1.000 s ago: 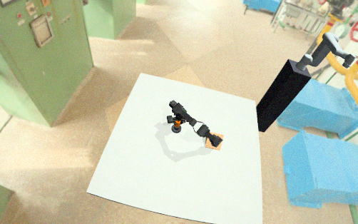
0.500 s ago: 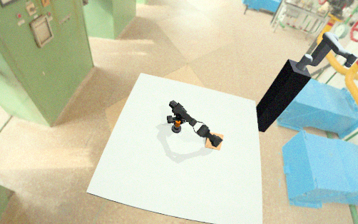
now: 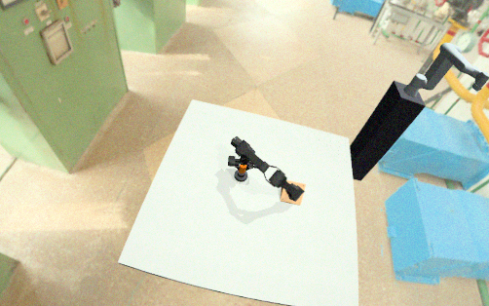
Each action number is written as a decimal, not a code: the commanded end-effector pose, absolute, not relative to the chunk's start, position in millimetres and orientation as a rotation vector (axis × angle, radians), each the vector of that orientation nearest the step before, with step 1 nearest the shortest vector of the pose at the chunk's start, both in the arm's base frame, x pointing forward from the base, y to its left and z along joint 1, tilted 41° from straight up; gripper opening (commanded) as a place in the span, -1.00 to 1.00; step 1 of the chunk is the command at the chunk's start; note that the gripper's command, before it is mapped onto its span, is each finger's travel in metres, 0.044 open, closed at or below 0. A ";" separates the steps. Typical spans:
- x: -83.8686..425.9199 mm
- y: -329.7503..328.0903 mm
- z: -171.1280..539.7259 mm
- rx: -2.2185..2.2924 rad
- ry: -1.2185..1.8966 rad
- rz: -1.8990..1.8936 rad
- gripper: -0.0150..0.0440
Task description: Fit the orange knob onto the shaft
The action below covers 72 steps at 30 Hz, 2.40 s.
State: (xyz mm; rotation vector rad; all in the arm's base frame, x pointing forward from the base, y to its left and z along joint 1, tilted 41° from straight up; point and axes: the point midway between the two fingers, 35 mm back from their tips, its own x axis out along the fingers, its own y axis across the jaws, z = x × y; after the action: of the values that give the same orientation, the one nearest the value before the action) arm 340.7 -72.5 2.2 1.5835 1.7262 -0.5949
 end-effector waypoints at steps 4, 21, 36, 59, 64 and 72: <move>340.4 -71.5 -0.3 1.608 1.723 -0.631 -0.49; 340.4 -71.5 -0.2 1.608 1.723 -0.631 -0.49; 340.7 -72.3 1.0 1.749 1.702 -0.835 -0.49; 341.1 -73.6 3.2 1.749 1.702 -0.835 -0.49; 341.2 -73.5 2.9 1.831 1.682 -0.959 -0.49; 341.0 -71.3 -0.1 1.885 1.665 -1.045 -0.49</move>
State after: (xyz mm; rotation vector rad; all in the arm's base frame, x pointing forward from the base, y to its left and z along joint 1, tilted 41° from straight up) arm 340.4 -71.5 0.8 1.8737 1.6718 -1.0295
